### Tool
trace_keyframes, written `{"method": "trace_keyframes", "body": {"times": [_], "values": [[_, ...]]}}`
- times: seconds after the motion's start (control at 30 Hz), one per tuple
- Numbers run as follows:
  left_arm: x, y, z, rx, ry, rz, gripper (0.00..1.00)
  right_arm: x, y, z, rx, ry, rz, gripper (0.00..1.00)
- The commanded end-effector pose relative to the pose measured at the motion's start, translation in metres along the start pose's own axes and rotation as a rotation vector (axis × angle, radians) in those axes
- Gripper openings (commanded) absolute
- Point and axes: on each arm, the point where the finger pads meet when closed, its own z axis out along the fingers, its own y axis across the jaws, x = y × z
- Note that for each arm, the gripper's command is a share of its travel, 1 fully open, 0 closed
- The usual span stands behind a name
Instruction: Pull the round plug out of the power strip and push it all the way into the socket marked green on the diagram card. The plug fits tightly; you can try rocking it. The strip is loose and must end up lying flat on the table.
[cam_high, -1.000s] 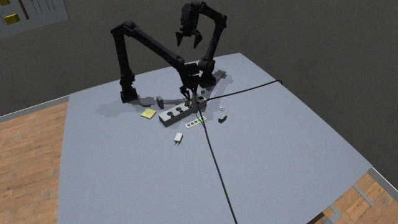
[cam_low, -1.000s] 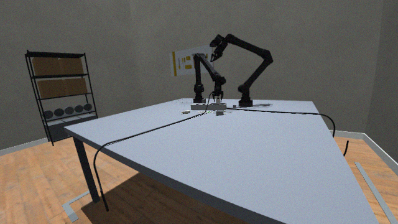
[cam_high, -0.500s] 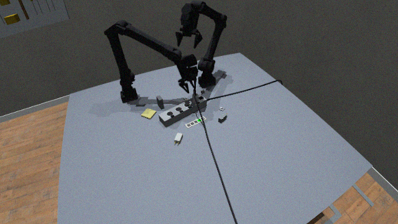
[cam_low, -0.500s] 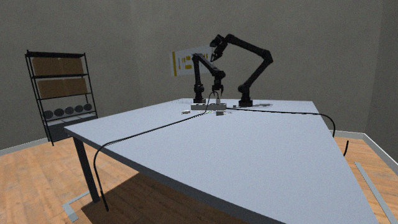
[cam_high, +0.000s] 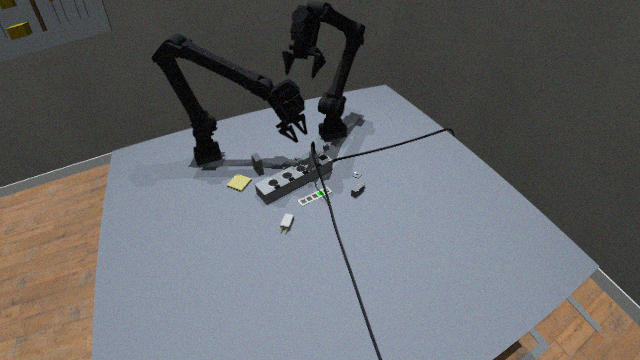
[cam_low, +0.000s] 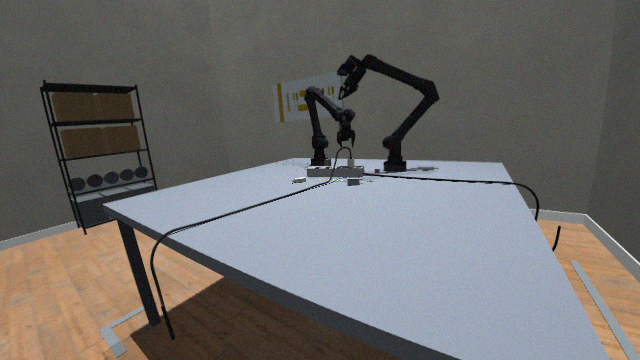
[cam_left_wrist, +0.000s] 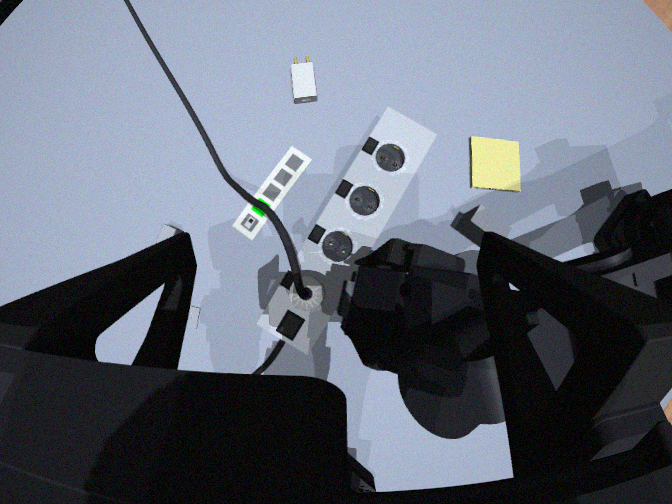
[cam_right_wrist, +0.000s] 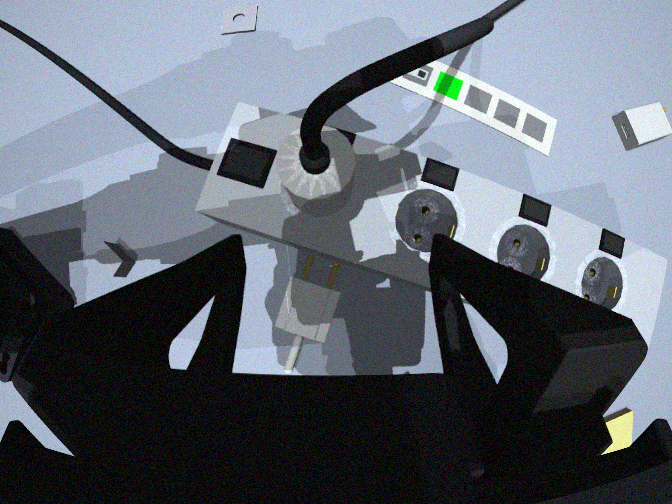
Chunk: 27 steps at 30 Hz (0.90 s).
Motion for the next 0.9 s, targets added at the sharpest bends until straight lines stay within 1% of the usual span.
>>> {"method": "trace_keyframes", "body": {"times": [0.0,0.13,0.2,0.37,0.53,0.7,0.77,0.87], "values": [[-0.024,-0.002,-0.03,0.009,-0.075,-0.013,1.0,-0.011,-0.009,-0.034,-0.098,-0.199,-0.097,0.65],[-0.024,-0.002,-0.03,0.009,-0.075,-0.013,1.0,-0.006,-0.019,-0.052,-0.141,-0.3,-0.143,0.65],[-0.024,-0.002,-0.03,0.009,-0.075,-0.013,1.0,-0.006,-0.019,-0.052,-0.141,-0.3,-0.143,0.65],[-0.024,-0.002,-0.03,0.009,-0.075,-0.013,1.0,0.0,-0.031,-0.073,-0.199,-0.424,-0.197,0.65],[-0.024,-0.002,-0.03,0.009,-0.075,-0.013,1.0,0.006,-0.039,-0.091,-0.26,-0.523,-0.225,0.65],[-0.013,-0.015,-0.041,0.076,-0.061,0.072,1.0,0.011,-0.04,-0.095,-0.295,-0.545,-0.224,0.65],[-0.013,-0.015,-0.041,0.076,-0.061,0.072,1.0,0.011,-0.04,-0.095,-0.295,-0.545,-0.224,0.65],[-0.01,-0.021,-0.044,0.107,-0.053,0.102,1.0,0.012,-0.04,-0.095,-0.301,-0.545,-0.216,0.65]]}}
